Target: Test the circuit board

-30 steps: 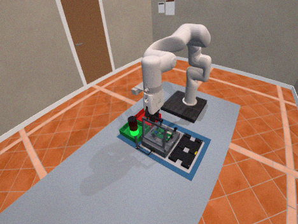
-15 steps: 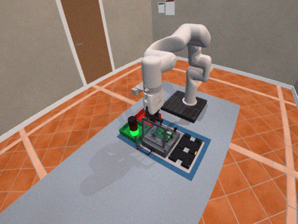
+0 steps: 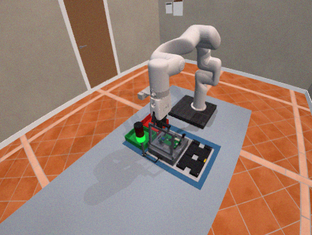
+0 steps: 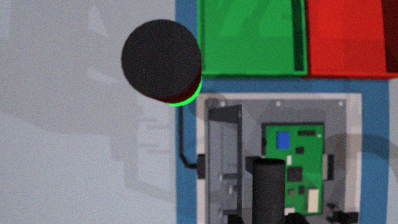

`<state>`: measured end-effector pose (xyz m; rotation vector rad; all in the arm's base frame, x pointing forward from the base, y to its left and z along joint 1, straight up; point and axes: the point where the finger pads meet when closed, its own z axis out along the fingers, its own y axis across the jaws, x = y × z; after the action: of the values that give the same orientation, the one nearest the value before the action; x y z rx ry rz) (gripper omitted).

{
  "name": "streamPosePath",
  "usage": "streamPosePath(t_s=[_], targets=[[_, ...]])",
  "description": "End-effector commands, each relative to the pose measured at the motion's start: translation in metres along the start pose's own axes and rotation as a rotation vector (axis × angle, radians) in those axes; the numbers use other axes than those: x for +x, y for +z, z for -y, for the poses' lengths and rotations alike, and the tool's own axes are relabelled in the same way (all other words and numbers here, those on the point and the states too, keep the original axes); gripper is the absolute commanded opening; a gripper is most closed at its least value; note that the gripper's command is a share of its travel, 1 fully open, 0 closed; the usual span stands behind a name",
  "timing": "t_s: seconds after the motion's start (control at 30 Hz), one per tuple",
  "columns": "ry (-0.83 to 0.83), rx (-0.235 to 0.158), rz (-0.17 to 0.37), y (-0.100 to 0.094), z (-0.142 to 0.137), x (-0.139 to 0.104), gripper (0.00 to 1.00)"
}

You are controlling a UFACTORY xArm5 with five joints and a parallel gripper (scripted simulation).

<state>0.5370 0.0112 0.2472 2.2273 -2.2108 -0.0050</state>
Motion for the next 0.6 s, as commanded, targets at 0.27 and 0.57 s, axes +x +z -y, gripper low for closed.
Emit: streamPosePath(t_s=[0.27,0.57], targets=[[0.0,0.005,0.0,0.0,0.0005,0.0,0.28],[0.0,0.005,0.0,0.0003,0.0004,0.0,0.28]])
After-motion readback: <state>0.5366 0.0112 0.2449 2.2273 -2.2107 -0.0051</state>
